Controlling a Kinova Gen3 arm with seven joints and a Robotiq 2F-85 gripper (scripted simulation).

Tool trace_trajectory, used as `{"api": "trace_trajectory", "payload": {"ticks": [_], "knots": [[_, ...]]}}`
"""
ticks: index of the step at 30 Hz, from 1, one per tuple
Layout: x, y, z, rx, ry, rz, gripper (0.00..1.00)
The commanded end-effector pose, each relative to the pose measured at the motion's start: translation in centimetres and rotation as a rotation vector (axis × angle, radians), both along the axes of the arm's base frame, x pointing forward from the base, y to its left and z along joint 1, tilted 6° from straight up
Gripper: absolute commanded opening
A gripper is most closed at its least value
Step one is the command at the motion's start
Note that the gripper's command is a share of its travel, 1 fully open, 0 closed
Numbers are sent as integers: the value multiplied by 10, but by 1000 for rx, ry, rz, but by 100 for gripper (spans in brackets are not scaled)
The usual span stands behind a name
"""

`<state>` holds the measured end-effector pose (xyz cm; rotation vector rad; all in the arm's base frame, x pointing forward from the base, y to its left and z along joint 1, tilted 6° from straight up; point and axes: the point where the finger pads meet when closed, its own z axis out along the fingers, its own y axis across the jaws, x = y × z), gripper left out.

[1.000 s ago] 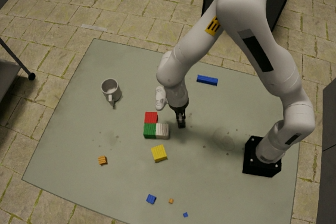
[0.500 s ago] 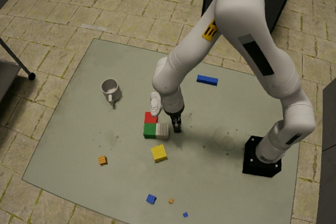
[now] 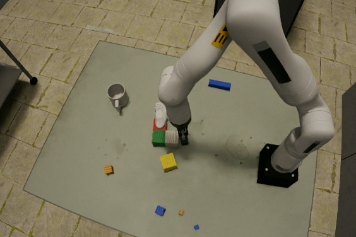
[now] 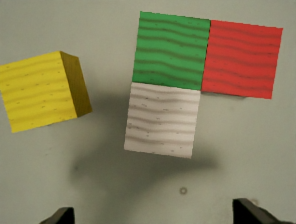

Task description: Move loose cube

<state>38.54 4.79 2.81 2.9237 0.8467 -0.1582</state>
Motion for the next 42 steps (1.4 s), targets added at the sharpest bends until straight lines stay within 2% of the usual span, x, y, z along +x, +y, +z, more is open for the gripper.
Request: {"api": "trace_trajectory", "payload": {"ticks": [1,8,10,23,25,35,37,42], "knots": [[3,16,0,1,-9,33,100],[3,16,0,1,-9,33,100],[7,37,-1,3,-24,70,100],[7,37,-1,3,-24,70,100],[10,55,-2,6,-38,102,100],[10,55,-2,6,-38,102,100],[12,71,-3,9,-49,129,100],[12,71,-3,9,-49,129,100]]}}
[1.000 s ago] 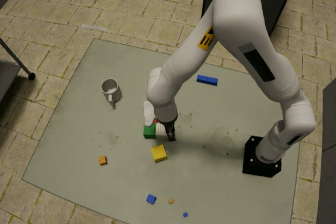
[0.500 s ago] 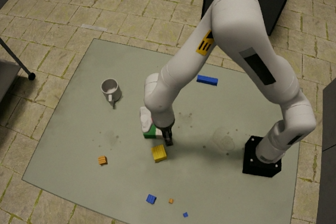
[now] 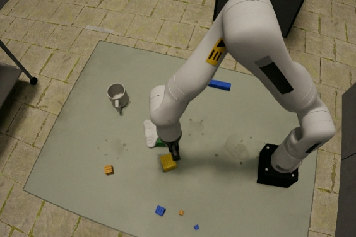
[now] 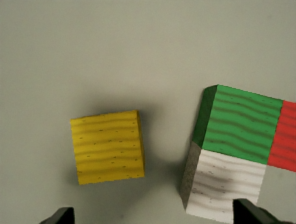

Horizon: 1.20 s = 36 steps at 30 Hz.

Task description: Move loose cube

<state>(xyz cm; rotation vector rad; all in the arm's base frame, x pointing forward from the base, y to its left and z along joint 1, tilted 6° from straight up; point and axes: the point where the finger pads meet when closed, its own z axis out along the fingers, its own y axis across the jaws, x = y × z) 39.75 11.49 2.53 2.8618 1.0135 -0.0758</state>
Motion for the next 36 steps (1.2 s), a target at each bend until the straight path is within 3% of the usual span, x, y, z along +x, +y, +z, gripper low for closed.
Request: {"api": "trace_trajectory", "payload": {"ticks": [1,36], "knots": [[0,4,0,0,-2,10,100],[1,40,-1,9,-26,69,100]]}}
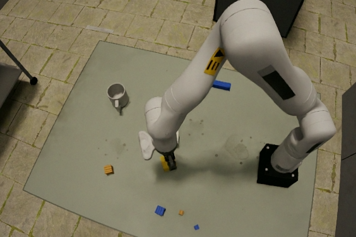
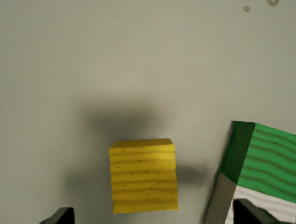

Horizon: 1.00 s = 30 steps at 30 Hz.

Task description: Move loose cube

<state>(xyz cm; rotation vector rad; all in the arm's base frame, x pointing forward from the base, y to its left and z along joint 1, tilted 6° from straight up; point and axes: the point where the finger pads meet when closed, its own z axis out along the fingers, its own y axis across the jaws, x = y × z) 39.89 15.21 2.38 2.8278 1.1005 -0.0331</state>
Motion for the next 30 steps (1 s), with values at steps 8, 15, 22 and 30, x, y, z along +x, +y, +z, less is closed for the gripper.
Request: {"api": "trace_trajectory", "payload": {"ticks": [8,15,22,30], "knots": [[0,6,0,2,-4,11,100],[0,8,0,3,-5,14,100],[0,8,0,3,-5,14,100],[0,8,0,3,-5,14,100]]}}
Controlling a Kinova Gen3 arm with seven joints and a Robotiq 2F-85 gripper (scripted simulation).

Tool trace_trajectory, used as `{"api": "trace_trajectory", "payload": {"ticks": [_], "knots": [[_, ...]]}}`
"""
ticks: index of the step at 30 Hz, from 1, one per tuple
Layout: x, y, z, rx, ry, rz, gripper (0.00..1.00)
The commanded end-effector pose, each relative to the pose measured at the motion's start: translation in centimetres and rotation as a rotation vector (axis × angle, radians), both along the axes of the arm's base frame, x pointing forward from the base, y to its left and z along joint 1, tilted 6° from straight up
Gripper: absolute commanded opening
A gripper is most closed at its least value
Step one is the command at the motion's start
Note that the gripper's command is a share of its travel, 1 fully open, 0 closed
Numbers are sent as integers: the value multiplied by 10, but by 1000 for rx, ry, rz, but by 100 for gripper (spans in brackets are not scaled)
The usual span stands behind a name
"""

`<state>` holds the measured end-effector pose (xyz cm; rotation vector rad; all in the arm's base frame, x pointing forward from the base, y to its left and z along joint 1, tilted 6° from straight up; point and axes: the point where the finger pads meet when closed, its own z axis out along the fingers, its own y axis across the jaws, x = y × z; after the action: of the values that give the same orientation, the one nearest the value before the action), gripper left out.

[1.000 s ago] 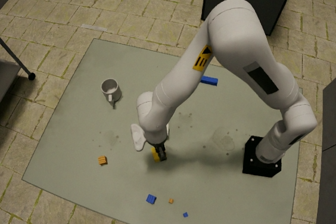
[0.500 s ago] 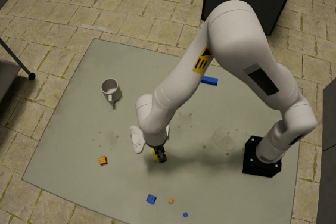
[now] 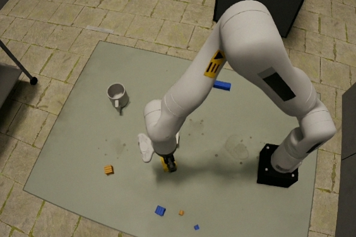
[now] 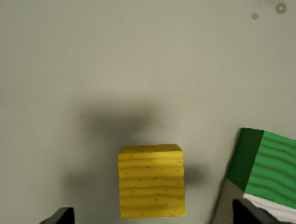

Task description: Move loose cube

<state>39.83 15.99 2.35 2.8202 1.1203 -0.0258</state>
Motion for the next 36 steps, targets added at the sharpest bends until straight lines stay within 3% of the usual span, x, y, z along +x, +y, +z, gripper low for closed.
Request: {"api": "trace_trajectory", "payload": {"ticks": [1,25,36], "knots": [[0,0,1,1,-2,0,100],[0,0,1,1,-2,-5,100],[-2,-2,-1,-1,-8,-130,100]]}}
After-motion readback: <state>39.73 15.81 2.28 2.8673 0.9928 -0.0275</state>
